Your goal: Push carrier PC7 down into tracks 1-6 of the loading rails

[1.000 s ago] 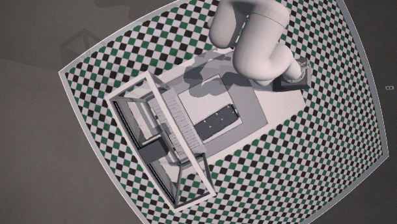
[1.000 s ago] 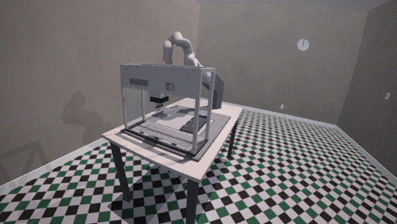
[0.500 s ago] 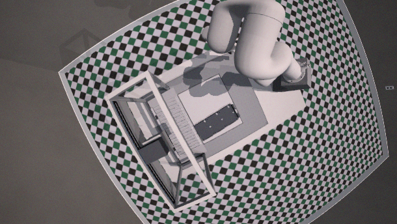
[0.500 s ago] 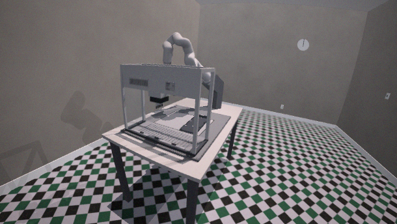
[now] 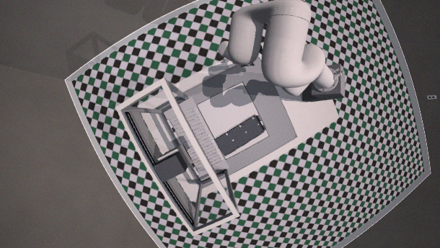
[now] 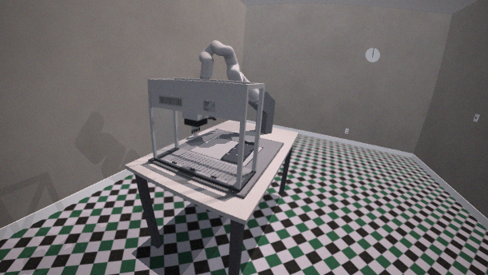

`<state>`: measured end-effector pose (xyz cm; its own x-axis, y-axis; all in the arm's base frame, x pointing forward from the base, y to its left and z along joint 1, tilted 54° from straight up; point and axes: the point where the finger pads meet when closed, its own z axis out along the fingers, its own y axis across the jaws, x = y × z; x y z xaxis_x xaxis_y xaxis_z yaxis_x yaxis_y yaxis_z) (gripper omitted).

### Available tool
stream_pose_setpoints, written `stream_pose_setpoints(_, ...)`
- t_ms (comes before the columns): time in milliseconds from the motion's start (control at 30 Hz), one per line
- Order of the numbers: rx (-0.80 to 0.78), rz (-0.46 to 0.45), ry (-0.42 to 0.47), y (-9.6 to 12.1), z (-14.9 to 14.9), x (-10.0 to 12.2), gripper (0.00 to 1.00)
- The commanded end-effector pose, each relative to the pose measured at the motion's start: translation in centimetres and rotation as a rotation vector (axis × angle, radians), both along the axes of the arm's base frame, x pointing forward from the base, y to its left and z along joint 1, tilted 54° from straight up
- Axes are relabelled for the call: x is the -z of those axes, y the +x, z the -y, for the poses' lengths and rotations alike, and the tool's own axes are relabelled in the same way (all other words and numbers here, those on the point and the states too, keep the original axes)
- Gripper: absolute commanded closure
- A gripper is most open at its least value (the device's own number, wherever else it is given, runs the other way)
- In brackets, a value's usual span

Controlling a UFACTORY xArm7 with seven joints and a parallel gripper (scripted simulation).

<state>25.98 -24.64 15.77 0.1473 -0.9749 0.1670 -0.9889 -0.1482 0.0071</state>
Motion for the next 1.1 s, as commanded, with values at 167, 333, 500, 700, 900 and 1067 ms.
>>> stream_pose_setpoints(167, -0.283, -0.066, -0.101, 2.2, -0.6, -0.6, 0.0)
stream_pose_setpoints(333, -0.406, -0.094, -0.145, 4.0, -1.4, -1.1, 0.0)
stream_pose_setpoints(500, -0.552, -0.128, -0.198, 4.9, -1.8, -1.3, 0.0)
stream_pose_setpoints(700, -0.702, -0.163, -0.253, 6.3, -2.6, -1.8, 0.0)
stream_pose_setpoints(900, -0.824, -0.191, -0.298, 7.8, -3.6, -2.2, 0.0)
stream_pose_setpoints(1067, -0.973, -0.225, -0.356, 9.4, -4.8, -2.7, 0.0)
